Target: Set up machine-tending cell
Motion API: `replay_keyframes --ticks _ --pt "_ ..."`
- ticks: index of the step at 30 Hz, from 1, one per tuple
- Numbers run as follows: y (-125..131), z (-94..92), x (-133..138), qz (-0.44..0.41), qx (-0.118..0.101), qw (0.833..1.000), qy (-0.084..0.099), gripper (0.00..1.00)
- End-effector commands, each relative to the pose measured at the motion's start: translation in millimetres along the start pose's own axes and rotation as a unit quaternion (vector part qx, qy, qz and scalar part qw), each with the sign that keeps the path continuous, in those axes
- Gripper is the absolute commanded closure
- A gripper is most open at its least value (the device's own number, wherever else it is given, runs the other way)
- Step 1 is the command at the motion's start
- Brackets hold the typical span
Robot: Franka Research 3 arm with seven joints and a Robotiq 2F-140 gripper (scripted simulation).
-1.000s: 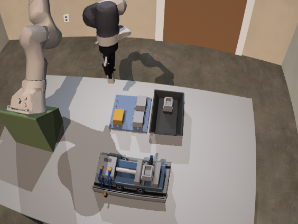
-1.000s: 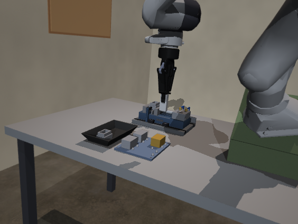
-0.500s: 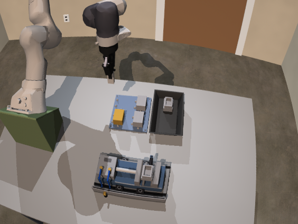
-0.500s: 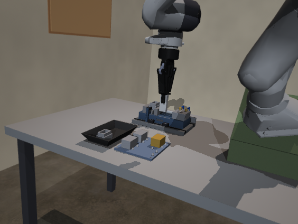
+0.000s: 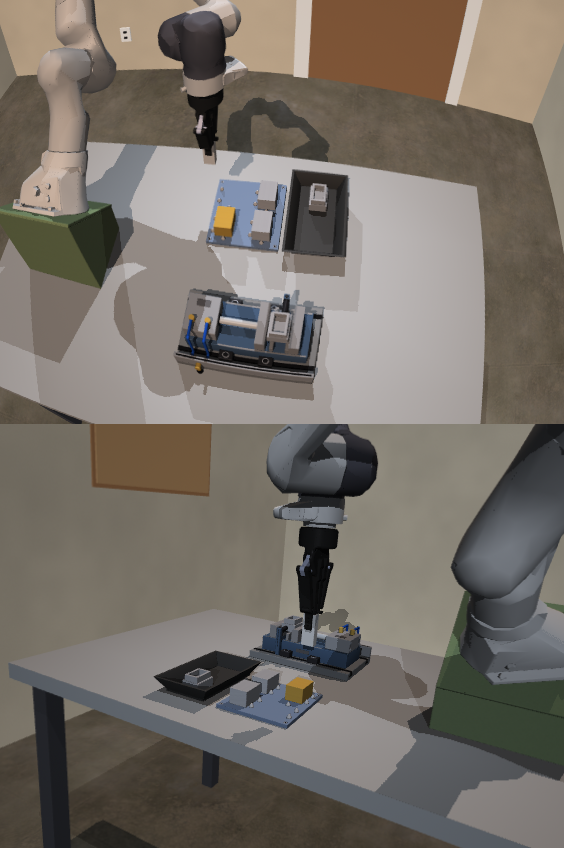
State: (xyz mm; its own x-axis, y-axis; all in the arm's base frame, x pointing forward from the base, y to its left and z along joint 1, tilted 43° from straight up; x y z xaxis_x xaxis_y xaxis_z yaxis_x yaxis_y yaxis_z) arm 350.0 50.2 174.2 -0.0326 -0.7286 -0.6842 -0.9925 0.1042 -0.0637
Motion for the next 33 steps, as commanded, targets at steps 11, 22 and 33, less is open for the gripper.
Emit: replay_keyframes --ticks 11,22,33 --pt "-2.1 27.0 2.1 -0.005 0.004 1.0 0.002 1.0" --pt "-2.3 39.8 2.2 -0.005 0.004 1.0 0.002 1.0" --pt "-2.4 45.1 2.3 -0.005 0.004 1.0 0.002 1.0"
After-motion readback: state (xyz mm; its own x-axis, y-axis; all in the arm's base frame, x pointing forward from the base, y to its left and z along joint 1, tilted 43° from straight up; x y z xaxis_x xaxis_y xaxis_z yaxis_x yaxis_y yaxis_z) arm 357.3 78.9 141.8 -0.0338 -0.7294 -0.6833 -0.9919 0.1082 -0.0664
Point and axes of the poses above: the point where the finger pads meet when closed, its own z axis out along the fingers, its own x axis across the jaws, y = z × x, the point moved 4 cm from there along -z, back along the fingers, and after that the axes turned 6 degrees about -z, right-handed, at the moved point
